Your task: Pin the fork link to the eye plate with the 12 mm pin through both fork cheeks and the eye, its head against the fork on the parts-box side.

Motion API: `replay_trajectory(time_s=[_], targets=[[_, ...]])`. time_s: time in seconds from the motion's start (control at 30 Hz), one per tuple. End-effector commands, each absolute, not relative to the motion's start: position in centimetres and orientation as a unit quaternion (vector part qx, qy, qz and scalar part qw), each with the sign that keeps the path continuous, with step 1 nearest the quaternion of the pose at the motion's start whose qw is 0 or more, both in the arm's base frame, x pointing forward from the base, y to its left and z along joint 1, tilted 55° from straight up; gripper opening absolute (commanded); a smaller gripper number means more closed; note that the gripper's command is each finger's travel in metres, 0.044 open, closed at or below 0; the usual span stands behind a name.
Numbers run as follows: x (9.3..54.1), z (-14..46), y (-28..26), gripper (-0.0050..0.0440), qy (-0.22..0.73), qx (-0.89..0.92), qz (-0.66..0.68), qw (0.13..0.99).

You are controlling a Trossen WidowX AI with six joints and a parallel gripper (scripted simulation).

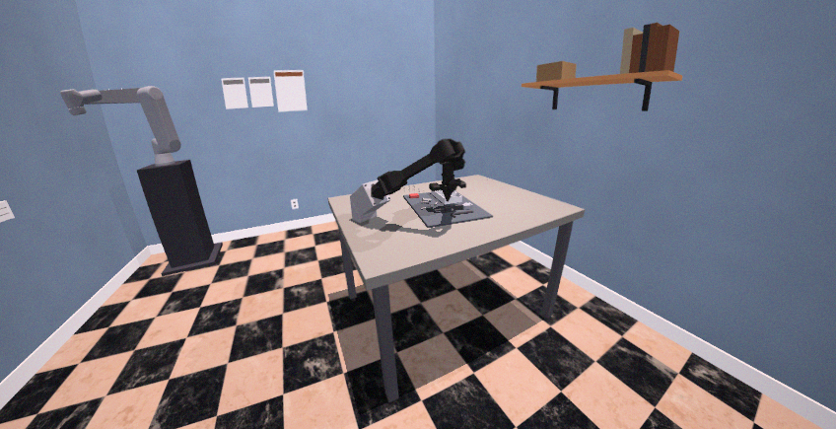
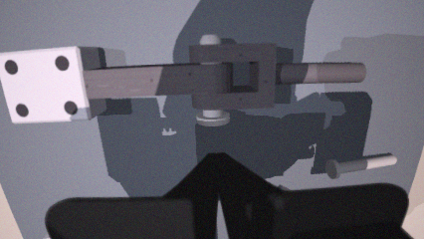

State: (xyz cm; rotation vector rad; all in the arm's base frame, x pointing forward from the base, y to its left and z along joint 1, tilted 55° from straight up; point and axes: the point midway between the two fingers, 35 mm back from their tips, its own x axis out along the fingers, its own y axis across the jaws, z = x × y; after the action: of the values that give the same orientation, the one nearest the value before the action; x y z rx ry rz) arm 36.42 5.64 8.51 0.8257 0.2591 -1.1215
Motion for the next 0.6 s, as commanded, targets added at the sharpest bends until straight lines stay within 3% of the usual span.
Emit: replay_trajectory(time_s=[0.0,0.57], targets=[[36.5,8.5,5.5,-0.0050,0.120,0.380,-0.513,0.760],[37.3,7.4,4.3,-0.0050,0.121,0.379,-0.513,0.760]])
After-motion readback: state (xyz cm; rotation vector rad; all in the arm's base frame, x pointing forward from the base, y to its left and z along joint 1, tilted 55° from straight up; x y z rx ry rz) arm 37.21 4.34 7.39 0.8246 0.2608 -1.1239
